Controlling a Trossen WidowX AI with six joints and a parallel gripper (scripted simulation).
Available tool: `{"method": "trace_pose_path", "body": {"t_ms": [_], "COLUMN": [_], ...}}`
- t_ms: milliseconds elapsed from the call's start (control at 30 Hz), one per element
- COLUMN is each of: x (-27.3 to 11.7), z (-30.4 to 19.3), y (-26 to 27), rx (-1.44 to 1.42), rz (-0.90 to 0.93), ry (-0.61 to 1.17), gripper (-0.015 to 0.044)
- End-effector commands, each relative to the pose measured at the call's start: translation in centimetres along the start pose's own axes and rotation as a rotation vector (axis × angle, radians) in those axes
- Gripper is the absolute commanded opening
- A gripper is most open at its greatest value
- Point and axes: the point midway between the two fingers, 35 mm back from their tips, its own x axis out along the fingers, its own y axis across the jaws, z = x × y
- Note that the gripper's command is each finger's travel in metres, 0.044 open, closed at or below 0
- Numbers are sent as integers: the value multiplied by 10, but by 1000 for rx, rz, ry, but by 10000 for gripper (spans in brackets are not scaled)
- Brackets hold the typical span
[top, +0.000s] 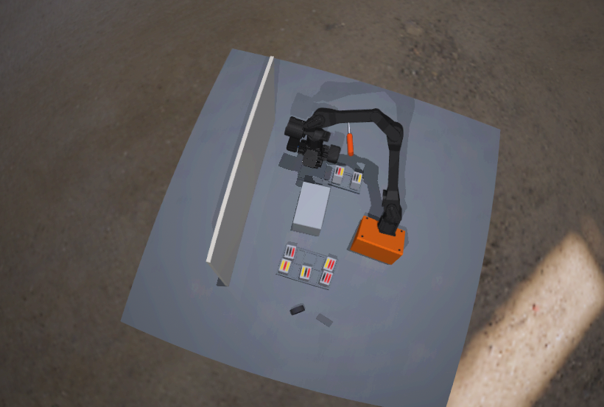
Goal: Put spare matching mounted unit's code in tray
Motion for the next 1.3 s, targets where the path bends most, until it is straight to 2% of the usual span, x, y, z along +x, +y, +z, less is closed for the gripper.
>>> {"method": "trace_pose_path", "body": {"t_ms": [0,1267], "x": [3,35], "z": [1,0], "y": [0,3], "rx": [-4,2], "rz": [-1,3], "ry": [-7,-10], "gripper": [0,0]}}
